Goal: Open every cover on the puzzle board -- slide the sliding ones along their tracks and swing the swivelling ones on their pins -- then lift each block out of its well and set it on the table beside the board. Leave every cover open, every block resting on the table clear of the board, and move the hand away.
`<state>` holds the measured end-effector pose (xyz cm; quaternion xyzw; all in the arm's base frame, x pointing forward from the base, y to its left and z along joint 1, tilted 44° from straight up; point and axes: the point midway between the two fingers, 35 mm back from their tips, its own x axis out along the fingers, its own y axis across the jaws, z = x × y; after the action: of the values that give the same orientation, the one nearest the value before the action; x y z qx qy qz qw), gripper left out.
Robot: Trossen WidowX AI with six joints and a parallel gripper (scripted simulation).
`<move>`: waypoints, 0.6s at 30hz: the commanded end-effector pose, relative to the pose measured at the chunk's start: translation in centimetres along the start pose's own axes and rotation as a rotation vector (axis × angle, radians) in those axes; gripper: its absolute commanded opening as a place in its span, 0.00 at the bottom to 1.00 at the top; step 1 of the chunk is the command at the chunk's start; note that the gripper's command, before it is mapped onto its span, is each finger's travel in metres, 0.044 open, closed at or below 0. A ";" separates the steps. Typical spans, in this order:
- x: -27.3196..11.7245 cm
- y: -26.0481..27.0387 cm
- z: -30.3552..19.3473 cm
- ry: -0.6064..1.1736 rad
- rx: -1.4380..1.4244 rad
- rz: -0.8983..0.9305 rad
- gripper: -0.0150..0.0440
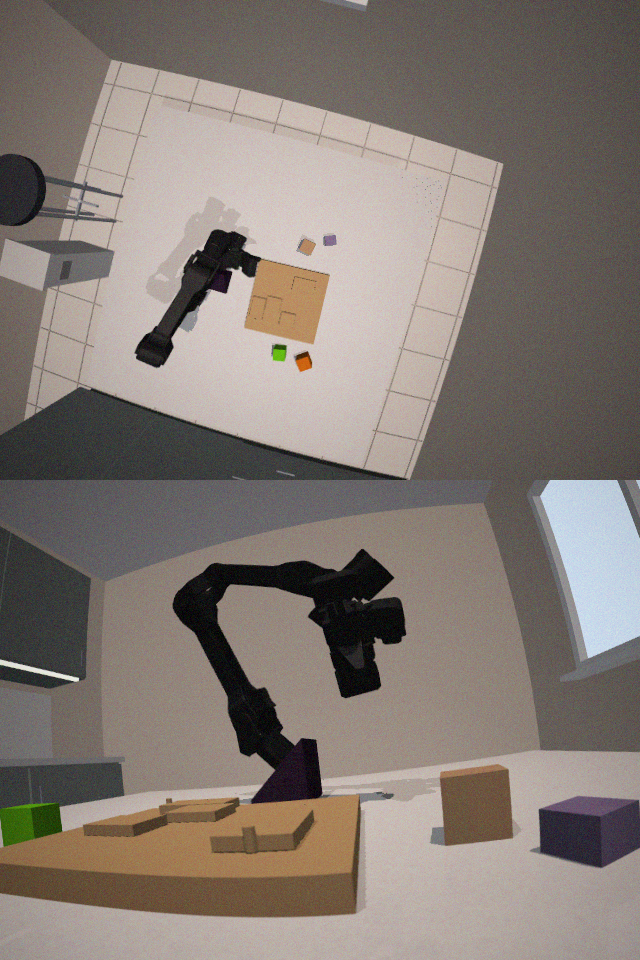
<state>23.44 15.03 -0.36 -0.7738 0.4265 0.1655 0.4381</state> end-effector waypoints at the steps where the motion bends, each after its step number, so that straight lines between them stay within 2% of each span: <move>1: 1.2 -1.2 -1.3 0.036 0.128 0.057 0.25; 18: 5.5 -4.1 -8.2 0.222 0.573 0.245 0.25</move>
<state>28.09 7.94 2.17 -0.6167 0.5686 0.0382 0.5431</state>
